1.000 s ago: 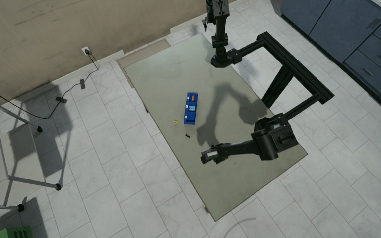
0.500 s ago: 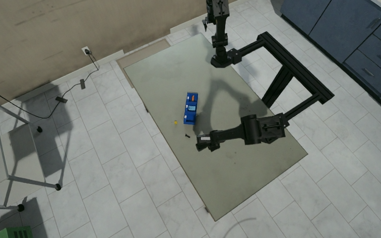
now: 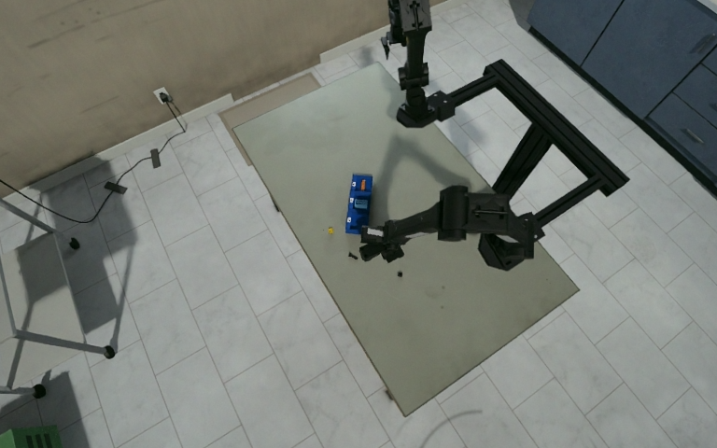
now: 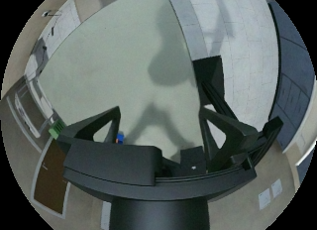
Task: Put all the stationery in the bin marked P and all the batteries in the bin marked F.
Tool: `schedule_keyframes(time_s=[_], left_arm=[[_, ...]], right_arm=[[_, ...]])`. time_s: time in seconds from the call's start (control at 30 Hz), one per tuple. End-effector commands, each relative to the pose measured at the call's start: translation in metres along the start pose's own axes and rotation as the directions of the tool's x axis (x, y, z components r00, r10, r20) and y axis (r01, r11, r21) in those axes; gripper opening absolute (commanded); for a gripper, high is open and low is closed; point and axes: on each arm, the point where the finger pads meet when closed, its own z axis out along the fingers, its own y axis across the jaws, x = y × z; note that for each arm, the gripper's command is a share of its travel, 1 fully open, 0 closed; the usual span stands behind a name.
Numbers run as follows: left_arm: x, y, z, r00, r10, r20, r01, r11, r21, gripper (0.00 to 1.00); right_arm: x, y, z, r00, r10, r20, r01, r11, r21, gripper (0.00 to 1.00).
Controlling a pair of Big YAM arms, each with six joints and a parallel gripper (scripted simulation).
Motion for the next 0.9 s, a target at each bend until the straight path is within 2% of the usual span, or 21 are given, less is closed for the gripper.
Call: schedule_keyframes(time_s=[0.0,0.87], left_arm=[[-0.004,-0.016,0.001,0.999,-0.043,-0.005,0.043,0.999,-0.002,0.1],[0.009,-0.164,0.0,0.999,-0.045,0.0,0.045,0.999,0.004,0.1]], right_arm=[[-0.024,-0.004,-0.016,0.999,0.015,0.036,-0.015,1.0,0.006,1.0],[-0.024,-0.004,-0.016,0.999,0.015,0.036,-0.015,1.0,0.006,1.0]])
